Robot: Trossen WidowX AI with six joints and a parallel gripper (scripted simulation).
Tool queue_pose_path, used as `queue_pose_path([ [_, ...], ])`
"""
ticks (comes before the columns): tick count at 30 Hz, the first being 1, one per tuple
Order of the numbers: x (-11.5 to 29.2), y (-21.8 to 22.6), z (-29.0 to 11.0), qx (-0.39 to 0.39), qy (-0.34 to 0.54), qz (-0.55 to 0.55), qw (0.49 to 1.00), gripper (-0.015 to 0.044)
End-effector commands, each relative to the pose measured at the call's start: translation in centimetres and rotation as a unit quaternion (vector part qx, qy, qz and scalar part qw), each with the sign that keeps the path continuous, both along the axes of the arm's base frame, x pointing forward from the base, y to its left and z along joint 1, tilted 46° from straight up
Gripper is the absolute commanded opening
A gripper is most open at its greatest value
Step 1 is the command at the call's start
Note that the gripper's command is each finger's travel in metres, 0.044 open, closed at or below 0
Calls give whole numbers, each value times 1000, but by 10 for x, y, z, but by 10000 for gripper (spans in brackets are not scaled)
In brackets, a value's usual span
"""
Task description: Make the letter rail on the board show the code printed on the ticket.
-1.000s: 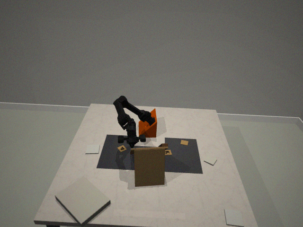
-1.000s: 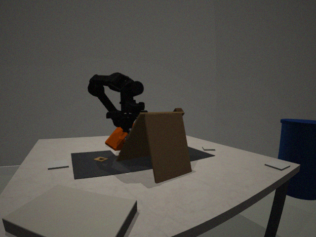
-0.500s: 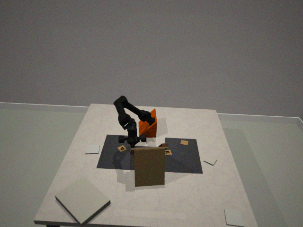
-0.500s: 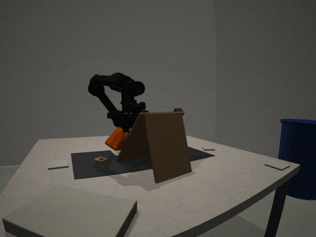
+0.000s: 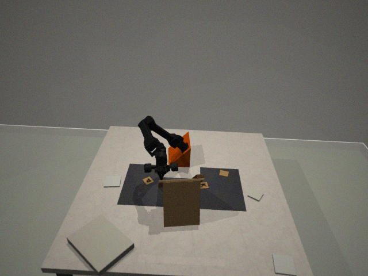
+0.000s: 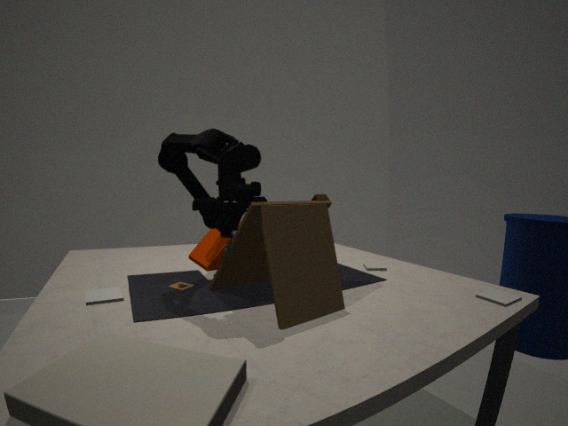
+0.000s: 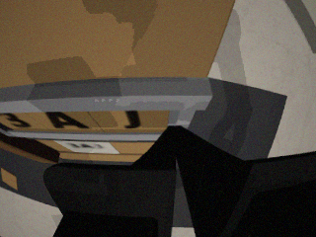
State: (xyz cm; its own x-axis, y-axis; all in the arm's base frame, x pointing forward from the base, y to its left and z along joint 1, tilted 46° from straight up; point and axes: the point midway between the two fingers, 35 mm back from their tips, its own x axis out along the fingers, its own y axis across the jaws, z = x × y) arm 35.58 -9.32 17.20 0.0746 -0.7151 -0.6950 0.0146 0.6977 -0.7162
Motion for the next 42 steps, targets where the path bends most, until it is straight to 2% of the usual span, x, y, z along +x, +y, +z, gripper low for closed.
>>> queue_pose_path([
  [1, -3, 3, 4, 2, -5, -1, 1000, 0],
  [18, -14, 10, 13, 2, -5, -1, 1000, 0],
  [20, -14, 19, 12, -3, -10, 12, 1000, 52],
  [24, -29, 70, 17, -20, -68, 76, 995, 158],
  [30, -67, 134, 18, -21, -166, 175, 970, 315],
  [35, -100, 166, 13, -2, -236, 241, 942, 440],
  [42, -101, 167, 13, -1, -238, 243, 940, 440],
])
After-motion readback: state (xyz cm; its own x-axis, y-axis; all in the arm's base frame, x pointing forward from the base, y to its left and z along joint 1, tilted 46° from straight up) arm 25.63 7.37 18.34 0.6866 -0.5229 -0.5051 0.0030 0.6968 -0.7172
